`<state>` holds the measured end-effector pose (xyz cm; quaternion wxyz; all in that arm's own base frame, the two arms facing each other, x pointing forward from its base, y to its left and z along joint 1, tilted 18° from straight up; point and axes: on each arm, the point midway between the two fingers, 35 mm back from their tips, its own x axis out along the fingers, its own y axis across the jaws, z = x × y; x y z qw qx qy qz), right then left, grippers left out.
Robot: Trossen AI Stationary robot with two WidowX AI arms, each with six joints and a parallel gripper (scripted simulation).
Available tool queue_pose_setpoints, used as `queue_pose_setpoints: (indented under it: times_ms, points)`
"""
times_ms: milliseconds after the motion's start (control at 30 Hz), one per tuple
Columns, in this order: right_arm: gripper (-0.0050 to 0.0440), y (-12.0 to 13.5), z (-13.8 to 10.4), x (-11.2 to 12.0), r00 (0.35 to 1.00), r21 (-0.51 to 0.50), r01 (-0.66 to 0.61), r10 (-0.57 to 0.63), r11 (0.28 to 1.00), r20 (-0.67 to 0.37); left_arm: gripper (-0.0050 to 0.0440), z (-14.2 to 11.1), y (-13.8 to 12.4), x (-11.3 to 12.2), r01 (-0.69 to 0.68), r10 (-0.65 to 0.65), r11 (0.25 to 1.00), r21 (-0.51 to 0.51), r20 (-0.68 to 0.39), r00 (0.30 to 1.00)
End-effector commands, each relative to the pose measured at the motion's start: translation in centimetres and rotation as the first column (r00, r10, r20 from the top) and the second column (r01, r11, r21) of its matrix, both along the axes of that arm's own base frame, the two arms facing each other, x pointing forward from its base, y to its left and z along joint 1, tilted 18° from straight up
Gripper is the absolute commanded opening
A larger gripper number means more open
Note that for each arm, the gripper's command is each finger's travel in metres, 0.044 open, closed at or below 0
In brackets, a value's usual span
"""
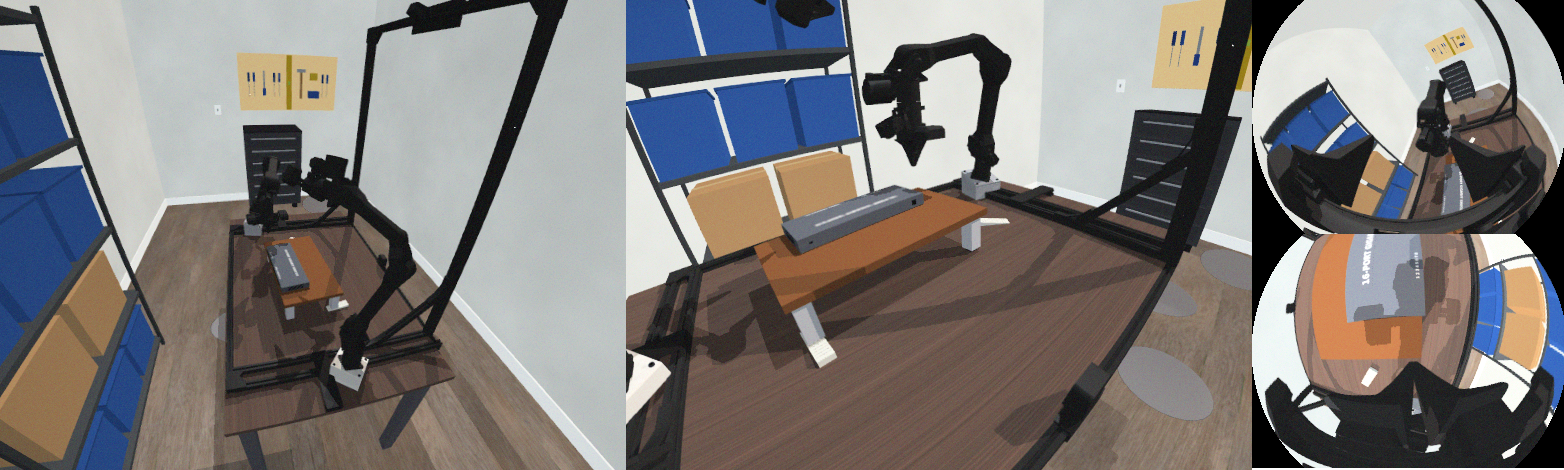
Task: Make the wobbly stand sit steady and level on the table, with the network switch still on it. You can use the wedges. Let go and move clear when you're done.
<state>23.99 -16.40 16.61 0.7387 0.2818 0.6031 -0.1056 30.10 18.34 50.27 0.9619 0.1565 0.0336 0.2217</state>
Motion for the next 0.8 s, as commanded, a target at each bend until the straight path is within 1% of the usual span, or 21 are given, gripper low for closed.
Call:
queue_pose_setpoints:
  times_ms: [0,167,200,333,433,533,733,767]
  points:
    - [0.0,0.0,0.0,0.0,1.0,0.0,0.0,0.0,1.0,0.0,0.044,-4.3,-0.2,0.0,0.011,-0.017,0.999,-0.051,-0.13,0.991]
    - [0.0,0.0,0.0,0.0,1.0,0.0,0.0,0.0,1.0,0.0,0.044,-4.3,-0.2,0.0,0.011,-0.017,0.999,-0.051,-0.13,0.991]
    - [0.0,0.0,0.0,0.0,1.0,0.0,0.0,0.0,1.0,0.0,0.044,-5.3,0.1,0.4,0.008,-0.02,0.997,-0.075,-0.157,0.987]
    - [0.0,0.0,0.0,0.0,1.0,0.0,0.0,0.0,1.0,0.0,0.044,-10.9,-0.6,-0.2,0.016,-0.068,0.987,-0.161,-0.325,0.943]
    - [0.0,0.0,0.0,0.0,1.0,0.0,0.0,0.0,1.0,0.0,0.044,-14.9,-1.5,-1.1,0.016,-0.117,0.974,-0.228,-0.438,0.891]
    - [0.0,0.0,0.0,0.0,1.0,0.0,0.0,0.0,1.0,0.0,0.044,-18.7,-2.7,-2.4,0.01,-0.176,0.955,-0.297,-0.537,0.825]
    - [0.0,0.0,0.0,0.0,1.0,0.0,0.0,0.0,1.0,0.0,0.044,-18.7,-2.7,-2.4,0.01,-0.176,0.955,-0.297,-0.537,0.825]
    - [0.0,0.0,0.0,0.0,1.0,0.0,0.0,0.0,1.0,0.0,0.044,-19.4,-2.6,-2.3,0.0,-0.186,0.948,-0.318,-0.555,0.811]
